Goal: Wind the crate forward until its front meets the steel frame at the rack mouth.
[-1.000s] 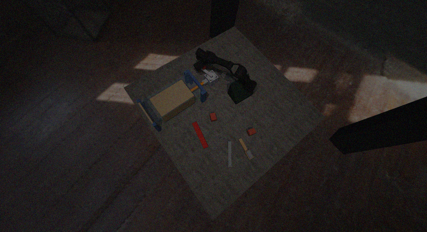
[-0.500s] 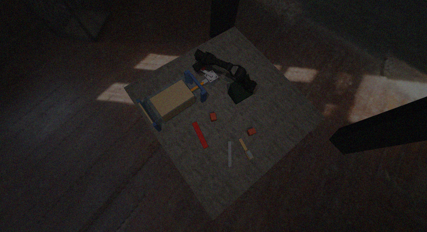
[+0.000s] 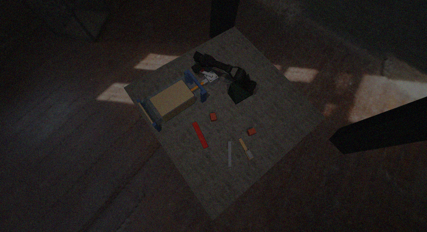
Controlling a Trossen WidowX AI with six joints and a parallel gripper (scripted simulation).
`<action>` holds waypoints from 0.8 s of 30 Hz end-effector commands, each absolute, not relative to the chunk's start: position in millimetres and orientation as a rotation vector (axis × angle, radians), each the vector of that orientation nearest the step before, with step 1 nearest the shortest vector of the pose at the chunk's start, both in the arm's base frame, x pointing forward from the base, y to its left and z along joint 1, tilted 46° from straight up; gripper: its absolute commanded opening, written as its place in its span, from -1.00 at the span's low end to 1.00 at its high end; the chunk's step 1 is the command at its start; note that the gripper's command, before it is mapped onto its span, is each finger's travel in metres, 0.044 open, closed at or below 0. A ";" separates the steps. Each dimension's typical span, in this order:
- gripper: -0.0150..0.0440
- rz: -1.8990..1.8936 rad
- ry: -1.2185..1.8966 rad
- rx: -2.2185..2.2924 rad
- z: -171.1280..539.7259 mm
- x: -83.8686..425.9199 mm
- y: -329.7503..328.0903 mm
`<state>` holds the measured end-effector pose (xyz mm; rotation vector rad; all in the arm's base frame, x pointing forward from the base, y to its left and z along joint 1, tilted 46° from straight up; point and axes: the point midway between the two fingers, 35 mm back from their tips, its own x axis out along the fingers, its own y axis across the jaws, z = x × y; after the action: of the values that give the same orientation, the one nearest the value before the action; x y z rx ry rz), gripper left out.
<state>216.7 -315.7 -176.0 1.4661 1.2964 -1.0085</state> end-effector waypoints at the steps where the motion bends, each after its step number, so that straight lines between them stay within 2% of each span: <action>1: -0.49 -0.926 1.324 1.506 -170.7 242.6 -290.3; 24: -0.49 -0.924 1.325 1.507 -153.2 260.2 -274.3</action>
<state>247.8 -300.0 -156.0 1.4707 1.2858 -0.9777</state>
